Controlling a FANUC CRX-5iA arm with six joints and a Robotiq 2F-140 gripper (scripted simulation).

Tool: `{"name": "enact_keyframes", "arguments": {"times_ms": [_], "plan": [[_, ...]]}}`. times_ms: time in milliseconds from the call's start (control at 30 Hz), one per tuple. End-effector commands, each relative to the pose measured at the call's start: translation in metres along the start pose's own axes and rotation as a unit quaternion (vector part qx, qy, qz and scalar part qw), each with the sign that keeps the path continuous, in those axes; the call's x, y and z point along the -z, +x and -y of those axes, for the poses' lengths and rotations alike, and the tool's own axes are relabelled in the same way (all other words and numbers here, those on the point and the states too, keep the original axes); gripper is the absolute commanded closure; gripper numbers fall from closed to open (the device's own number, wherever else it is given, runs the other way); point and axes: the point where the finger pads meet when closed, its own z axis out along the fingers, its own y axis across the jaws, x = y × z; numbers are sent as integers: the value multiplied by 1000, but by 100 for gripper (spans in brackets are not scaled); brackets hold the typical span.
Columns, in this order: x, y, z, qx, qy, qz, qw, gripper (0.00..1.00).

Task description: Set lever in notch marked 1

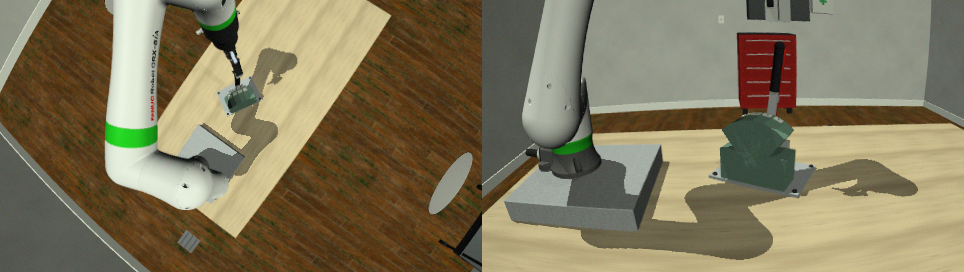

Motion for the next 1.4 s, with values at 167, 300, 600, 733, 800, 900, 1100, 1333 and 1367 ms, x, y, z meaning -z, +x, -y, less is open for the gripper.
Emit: {"name": "enact_keyframes", "arguments": {"times_ms": [167, 300, 600, 733, 800, 900, 1100, 1333, 1367], "plan": [[0, 0, 0, 0, 0, 0, 1000, 43], [0, 0, 0, 0, 0, 0, 1000, 43], [0, 0, 0, 0, 0, 0, 1000, 43], [-1, 0, 0, 0, 0, 0, 1000, 43], [-1, 0, 0, 0, 0, 0, 1000, 43], [-2, 0, 0, 0, 0, 0, 1000, 43], [-6, 0, 0, 0, 0, 0, 1000, 43], [-10, 0, 0, 0, 0, 0, 1000, 43], [-11, 0, 0, 0, 0, 0, 1000, 43]]}}
